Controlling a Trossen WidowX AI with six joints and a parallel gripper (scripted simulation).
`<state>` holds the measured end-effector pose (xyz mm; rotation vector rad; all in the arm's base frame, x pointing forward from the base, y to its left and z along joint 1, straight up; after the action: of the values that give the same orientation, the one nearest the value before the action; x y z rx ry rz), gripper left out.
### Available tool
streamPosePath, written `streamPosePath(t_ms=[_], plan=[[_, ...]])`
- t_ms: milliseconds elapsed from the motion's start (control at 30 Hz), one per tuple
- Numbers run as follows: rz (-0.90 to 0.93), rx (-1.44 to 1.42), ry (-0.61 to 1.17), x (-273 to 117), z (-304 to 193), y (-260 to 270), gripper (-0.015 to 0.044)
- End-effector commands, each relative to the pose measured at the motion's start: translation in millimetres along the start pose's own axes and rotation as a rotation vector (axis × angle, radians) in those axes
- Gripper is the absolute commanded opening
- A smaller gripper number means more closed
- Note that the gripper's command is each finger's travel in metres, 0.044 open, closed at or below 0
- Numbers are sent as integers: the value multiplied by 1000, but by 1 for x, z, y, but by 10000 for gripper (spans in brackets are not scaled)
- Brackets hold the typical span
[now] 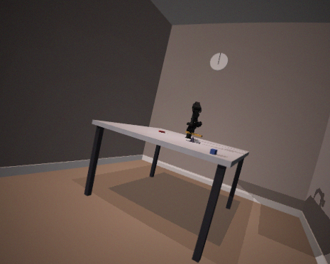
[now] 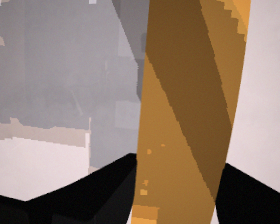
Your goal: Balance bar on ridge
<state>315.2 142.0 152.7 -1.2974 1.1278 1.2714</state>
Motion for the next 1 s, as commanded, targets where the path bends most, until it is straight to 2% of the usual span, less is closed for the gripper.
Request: streamPosePath(t_ms=[0,967], plan=[[1,5,-3,7,0,0,0],[1,5,-3,17,0,1,0]])
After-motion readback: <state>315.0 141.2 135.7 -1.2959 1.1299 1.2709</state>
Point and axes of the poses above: the point midway between the two fingers, 35 mm back from their tips, its own x axis out along the fingers, its own y axis across the jaws, z = x × y, the point moved 3 cm from there along -x, back along the fingers, and after that the axes turned 7 degrees about -x, right-handed, at the moved point
